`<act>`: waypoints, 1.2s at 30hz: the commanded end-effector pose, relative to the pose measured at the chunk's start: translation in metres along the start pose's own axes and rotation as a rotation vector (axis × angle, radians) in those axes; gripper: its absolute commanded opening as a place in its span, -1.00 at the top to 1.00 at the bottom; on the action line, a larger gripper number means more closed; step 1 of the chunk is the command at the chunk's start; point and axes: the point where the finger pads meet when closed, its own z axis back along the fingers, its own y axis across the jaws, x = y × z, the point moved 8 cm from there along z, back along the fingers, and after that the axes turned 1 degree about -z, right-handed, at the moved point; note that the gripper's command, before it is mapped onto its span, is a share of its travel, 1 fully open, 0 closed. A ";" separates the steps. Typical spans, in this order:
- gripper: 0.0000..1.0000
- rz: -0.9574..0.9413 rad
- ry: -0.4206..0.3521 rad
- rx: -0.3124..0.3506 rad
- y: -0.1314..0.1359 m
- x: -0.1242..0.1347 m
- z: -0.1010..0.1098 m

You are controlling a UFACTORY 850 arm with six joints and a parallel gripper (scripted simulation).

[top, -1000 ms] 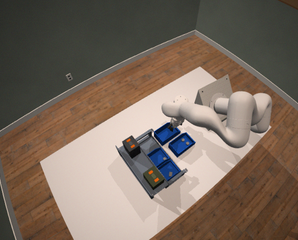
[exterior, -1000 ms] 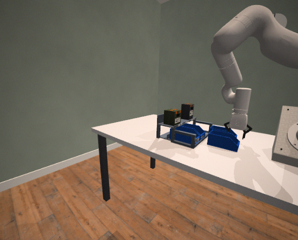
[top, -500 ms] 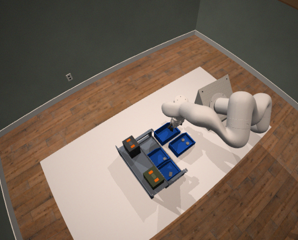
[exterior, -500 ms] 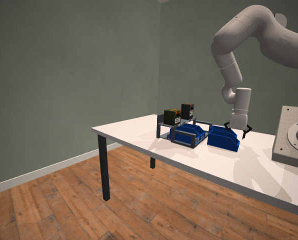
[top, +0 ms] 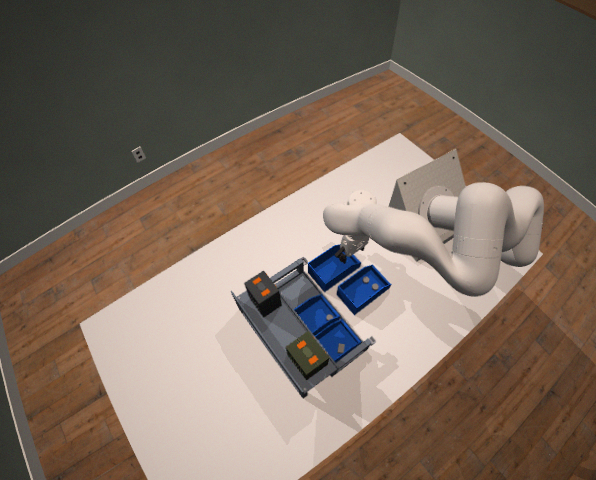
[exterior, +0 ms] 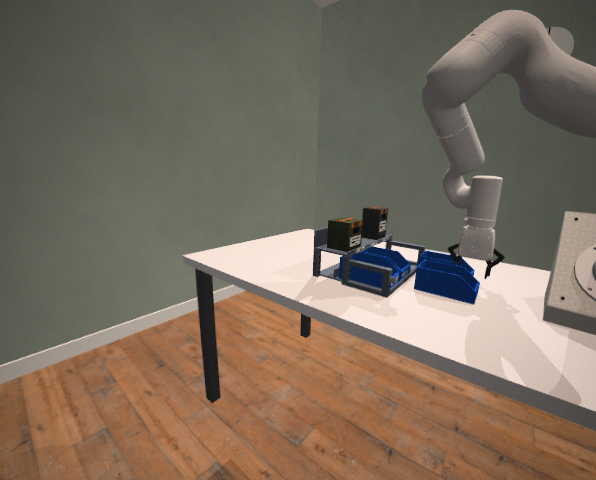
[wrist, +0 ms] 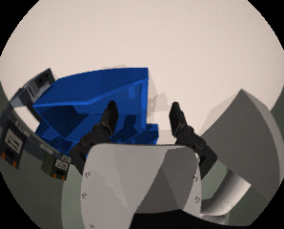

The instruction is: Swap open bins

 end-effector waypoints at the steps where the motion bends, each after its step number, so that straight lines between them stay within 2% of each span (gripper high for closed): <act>1: -0.89 0.000 0.001 -0.001 -0.001 0.000 0.001; 13: -0.89 0.000 0.001 -0.001 -0.001 0.000 0.011; 36: -0.89 0.000 0.001 -0.001 0.000 0.000 0.058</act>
